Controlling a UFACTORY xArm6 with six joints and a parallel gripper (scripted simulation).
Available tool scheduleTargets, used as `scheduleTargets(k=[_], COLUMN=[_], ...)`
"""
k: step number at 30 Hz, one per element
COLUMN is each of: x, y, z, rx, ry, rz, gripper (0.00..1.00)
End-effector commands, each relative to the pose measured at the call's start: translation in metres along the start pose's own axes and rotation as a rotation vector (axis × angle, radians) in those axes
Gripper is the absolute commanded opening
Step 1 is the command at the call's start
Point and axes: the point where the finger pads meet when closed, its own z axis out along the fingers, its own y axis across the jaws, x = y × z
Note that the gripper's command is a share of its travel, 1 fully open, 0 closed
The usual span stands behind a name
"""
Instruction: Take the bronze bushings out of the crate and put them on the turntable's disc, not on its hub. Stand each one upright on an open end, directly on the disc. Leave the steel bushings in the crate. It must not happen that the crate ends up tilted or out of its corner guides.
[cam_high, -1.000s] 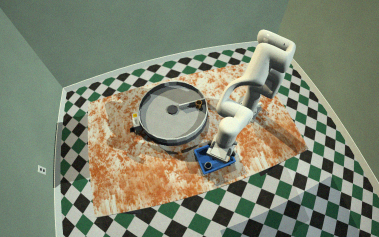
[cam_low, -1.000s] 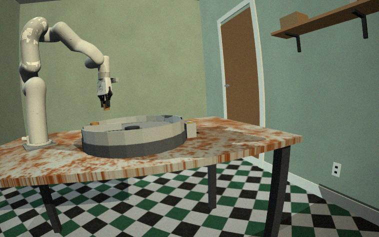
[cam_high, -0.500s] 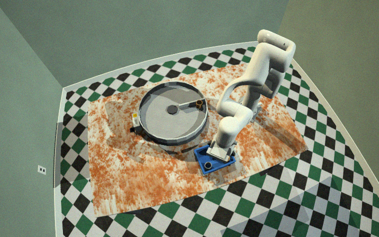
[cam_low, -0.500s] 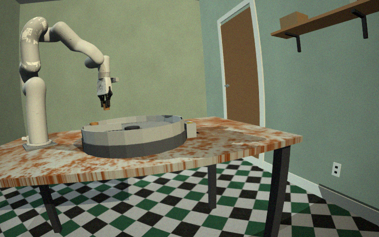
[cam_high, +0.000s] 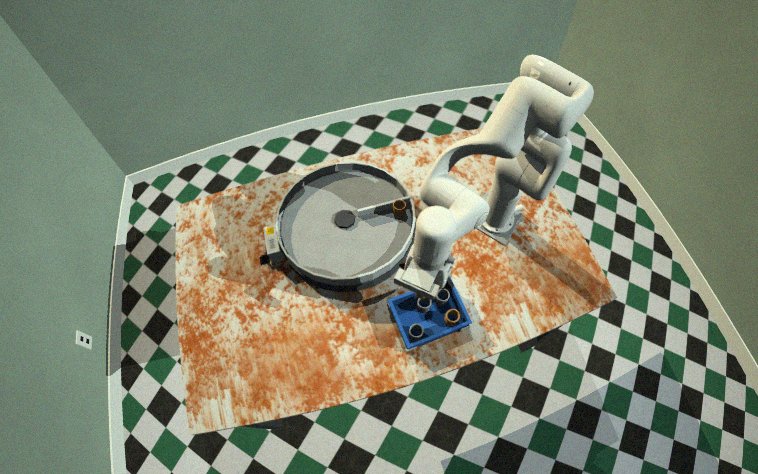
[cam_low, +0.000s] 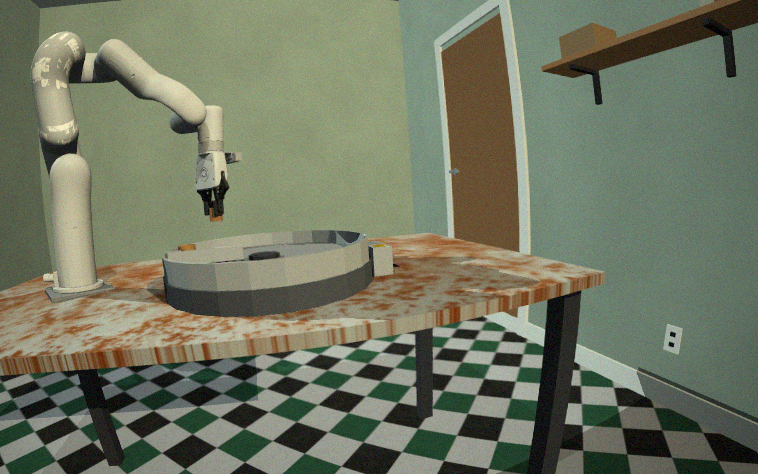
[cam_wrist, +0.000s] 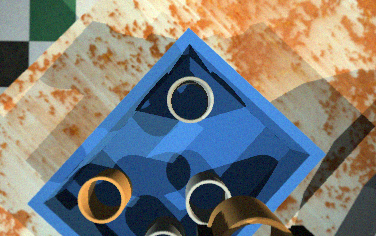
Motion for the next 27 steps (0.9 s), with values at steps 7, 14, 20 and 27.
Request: scheduleTargets(k=[7,14,20,27], x=[-0.06,-0.087,-0.109,-0.118], y=[0.105,0.15,0.189,0.204], z=[-0.002,-0.001,-0.001,-0.001], rx=[0.003,0.003,0.003,0.003], ry=[0.007,0.007,0.007,0.007], rz=[-0.002,-0.002,-0.002,-0.002], gripper=[0.0,0.0,0.0,0.0])
